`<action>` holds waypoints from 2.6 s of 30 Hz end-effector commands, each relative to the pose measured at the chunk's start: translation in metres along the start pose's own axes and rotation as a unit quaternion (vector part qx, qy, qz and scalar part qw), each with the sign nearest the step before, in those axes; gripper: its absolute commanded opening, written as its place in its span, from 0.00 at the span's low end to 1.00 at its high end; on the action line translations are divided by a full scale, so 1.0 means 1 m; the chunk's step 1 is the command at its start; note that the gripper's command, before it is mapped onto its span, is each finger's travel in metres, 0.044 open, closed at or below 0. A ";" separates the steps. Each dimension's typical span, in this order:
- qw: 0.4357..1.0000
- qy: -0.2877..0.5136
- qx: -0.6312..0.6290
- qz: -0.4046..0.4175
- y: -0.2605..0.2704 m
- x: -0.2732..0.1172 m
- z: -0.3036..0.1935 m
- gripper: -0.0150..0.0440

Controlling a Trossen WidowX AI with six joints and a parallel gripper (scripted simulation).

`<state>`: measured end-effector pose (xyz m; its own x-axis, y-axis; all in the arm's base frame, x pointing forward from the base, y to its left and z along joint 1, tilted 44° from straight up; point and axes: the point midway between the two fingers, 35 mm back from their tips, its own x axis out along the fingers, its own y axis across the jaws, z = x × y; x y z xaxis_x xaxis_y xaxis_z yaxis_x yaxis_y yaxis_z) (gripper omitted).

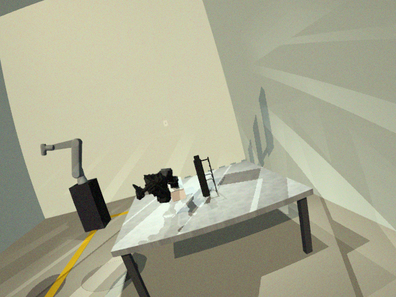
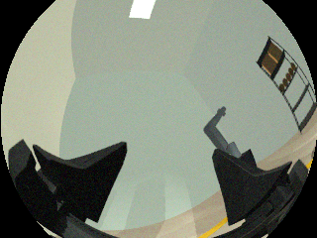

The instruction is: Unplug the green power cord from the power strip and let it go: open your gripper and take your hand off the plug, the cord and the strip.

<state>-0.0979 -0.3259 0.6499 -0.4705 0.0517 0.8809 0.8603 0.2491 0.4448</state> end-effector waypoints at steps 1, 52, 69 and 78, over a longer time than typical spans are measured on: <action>1.000 0.002 0.000 -0.001 0.000 0.000 -0.001 0.89; 0.462 0.772 -0.106 0.423 0.355 -0.587 0.019 0.53; 0.131 0.597 -0.161 0.775 0.323 -0.704 0.288 0.53; -0.043 0.365 -0.199 0.908 0.242 -0.709 0.405 0.53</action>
<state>0.3950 0.0693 0.0828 0.3749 -0.4045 -0.8341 -0.5945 0.5855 -0.5512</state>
